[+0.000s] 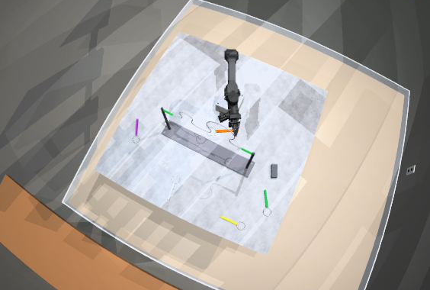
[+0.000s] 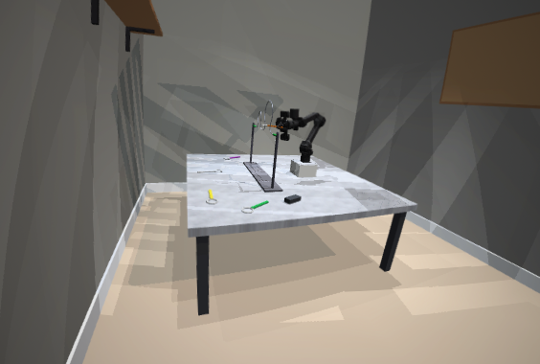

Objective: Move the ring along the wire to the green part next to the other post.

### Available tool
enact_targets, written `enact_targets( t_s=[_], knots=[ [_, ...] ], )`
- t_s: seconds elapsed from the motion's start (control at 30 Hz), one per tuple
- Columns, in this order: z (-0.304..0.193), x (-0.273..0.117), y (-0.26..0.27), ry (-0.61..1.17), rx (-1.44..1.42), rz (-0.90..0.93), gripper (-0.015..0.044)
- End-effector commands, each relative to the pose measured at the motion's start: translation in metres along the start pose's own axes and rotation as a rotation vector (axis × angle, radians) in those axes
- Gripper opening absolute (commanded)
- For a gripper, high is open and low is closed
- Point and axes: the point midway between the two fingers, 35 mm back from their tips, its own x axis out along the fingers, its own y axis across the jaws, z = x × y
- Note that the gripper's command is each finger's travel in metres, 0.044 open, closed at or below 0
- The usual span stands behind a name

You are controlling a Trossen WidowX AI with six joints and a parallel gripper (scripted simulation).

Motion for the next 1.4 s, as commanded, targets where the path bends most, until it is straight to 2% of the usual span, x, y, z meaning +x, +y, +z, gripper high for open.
enact_targets(
  t_s=[0.0,1.37],
  knots=[
    [-0.001,-0.002,0.011,0.006,0.024,0.032,-0.0150],
    [0.005,-0.006,0.050,-0.007,0.242,0.155,-0.0150]
  ],
)
